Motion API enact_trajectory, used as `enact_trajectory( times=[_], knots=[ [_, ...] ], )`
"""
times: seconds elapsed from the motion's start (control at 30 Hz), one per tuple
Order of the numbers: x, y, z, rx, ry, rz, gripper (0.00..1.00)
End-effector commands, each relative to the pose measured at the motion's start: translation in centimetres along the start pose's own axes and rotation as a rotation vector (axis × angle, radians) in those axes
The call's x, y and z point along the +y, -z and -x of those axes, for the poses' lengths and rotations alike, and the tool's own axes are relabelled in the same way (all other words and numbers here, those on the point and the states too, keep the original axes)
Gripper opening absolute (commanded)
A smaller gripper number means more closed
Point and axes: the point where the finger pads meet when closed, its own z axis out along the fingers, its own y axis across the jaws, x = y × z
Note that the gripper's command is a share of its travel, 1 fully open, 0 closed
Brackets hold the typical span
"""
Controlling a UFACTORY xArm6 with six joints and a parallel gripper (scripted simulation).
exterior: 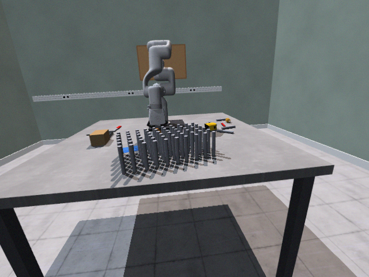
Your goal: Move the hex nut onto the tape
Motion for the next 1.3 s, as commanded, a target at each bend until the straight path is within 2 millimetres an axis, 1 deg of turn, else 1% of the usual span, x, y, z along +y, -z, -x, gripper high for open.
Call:
enact_trajectory(
  times=[0.0,0.5,1.27],
  knots=[
    [-0.09,0.08,-0.38,-0.003,0.0,-0.001,0.0],
    [-0.15,0.08,-1.21,-0.003,0.0,-0.001,0.0],
    [-0.16,0.35,-1.3,-0.002,0.0,-0.001,0.0]
  ],
)
